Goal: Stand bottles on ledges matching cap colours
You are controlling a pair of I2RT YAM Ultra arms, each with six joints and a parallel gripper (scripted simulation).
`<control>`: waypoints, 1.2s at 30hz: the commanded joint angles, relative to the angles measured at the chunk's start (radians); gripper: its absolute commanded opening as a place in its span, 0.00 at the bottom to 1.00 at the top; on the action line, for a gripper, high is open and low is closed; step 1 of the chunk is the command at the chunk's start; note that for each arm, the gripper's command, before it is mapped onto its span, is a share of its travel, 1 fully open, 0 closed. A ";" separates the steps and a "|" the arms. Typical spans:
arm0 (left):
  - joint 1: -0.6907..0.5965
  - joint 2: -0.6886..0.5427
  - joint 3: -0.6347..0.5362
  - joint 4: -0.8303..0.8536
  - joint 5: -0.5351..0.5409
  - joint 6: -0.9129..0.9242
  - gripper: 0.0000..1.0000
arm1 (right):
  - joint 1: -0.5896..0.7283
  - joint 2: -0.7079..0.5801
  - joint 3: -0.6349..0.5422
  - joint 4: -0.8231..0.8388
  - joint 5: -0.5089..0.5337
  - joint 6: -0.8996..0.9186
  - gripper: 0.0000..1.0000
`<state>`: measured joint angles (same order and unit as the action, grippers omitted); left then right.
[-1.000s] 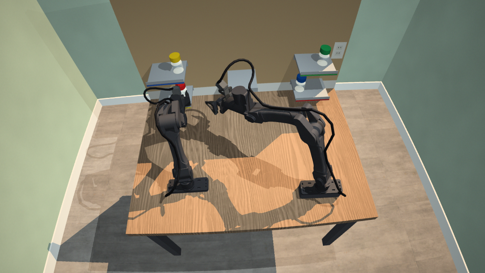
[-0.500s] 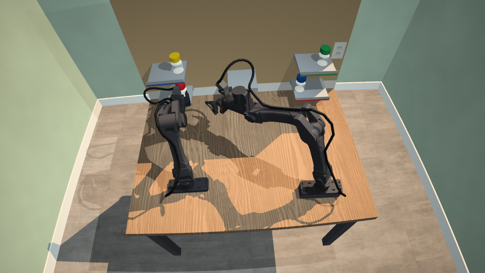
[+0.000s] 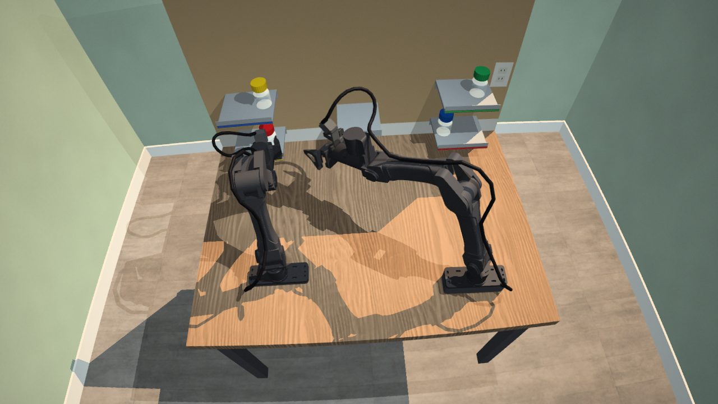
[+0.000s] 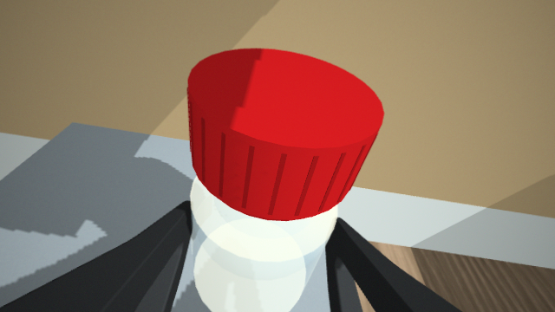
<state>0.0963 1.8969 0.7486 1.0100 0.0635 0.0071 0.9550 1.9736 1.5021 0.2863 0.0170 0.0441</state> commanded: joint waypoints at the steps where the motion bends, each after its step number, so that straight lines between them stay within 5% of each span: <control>1: 0.020 -0.030 -0.060 -0.064 -0.016 0.003 0.49 | 0.000 -0.009 0.021 -0.010 0.001 0.002 1.00; 27: 0.018 -0.122 -0.148 0.085 0.037 0.006 0.49 | 0.000 -0.009 0.021 -0.010 0.001 0.002 1.00; 36: 0.017 -0.282 -0.072 -0.143 0.027 0.004 0.49 | 0.000 -0.009 0.021 -0.010 0.001 0.002 1.00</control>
<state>0.1089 1.7142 0.6132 0.9283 0.0895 0.0093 0.9550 1.9736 1.5021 0.2863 0.0170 0.0441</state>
